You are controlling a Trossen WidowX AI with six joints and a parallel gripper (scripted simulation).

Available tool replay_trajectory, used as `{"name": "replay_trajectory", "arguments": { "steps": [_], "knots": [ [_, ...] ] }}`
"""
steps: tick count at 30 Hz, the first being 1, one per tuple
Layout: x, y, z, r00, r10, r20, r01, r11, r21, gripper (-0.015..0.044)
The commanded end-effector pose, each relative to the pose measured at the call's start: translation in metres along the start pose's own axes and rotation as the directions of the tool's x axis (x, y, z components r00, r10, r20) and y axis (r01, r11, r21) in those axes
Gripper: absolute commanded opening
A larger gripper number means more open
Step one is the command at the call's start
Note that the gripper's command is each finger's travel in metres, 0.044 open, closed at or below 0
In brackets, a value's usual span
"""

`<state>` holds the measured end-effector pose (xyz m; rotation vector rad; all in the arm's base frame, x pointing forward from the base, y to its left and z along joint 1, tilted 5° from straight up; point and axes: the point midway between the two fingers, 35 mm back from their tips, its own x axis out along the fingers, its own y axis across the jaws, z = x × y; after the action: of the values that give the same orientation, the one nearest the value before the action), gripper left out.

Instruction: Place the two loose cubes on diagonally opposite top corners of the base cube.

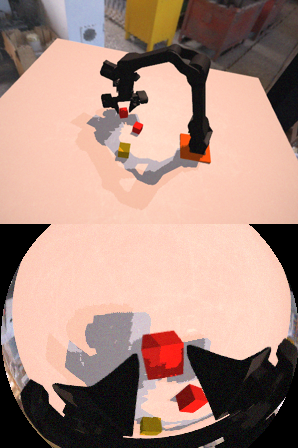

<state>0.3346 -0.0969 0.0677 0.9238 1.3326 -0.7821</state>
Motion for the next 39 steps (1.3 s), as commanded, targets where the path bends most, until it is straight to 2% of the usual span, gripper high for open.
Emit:
{"name": "replay_trajectory", "arguments": {
  "steps": [1,2,3,8,39],
  "knots": [
    [0.001,0.0,0.0,1.0,0.003,-0.002,-0.003,1.0,0.004,0.0134],
    [0.001,0.0,0.0,1.0,0.003,-0.002,-0.003,1.0,0.004,0.0107],
    [0.001,0.0,0.0,1.0,0.003,-0.002,-0.003,1.0,0.004,0.0105],
    [-0.004,0.001,0.0,1.0,0.003,-0.002,-0.003,1.0,0.004,0.0105],
    [-0.104,0.0,0.001,1.0,0.002,-0.001,-0.002,1.0,0.003,0.0105]
  ]
}}
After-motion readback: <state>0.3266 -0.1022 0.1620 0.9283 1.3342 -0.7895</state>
